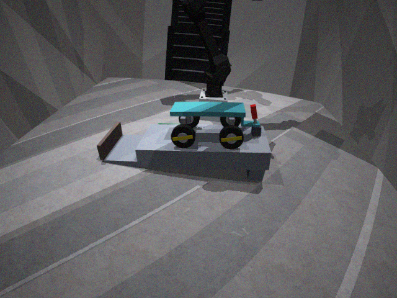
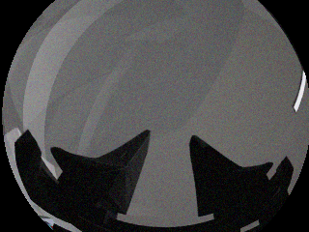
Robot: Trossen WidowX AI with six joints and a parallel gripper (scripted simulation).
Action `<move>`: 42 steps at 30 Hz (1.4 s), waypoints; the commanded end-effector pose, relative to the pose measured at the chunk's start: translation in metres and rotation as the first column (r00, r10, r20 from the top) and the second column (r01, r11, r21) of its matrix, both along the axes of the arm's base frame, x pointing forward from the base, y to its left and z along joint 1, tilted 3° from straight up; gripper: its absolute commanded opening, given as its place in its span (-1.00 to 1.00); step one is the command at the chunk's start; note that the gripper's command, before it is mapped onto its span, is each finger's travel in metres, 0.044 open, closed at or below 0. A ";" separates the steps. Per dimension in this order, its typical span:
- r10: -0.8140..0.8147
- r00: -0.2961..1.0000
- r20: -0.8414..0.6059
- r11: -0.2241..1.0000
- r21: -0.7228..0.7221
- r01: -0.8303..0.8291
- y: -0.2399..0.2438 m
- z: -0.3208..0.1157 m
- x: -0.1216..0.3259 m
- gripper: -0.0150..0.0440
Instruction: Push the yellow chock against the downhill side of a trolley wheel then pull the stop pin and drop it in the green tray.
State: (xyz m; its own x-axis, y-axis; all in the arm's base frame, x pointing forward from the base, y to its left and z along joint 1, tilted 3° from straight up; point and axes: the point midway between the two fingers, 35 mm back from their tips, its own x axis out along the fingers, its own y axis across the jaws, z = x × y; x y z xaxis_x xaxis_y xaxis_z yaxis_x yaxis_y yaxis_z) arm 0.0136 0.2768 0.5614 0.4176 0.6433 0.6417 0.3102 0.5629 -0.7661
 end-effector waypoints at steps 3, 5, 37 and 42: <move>0.112 0.985 -0.132 0.992 -0.039 -0.118 0.032 -0.031 0.013 0.15; 0.144 0.972 -0.188 0.987 -0.045 -0.155 0.042 -0.041 0.019 0.15; 0.200 0.042 -0.979 0.977 0.196 -0.085 0.081 -0.258 0.157 0.15; 0.227 -0.168 -0.959 0.973 0.216 0.083 0.066 -0.294 0.176 0.15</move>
State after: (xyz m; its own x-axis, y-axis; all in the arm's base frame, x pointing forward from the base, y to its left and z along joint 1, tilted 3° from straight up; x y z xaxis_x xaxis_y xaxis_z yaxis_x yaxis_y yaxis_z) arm 0.1786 0.3520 0.2937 0.6113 0.7361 -0.2906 -0.7889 0.5962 -0.1491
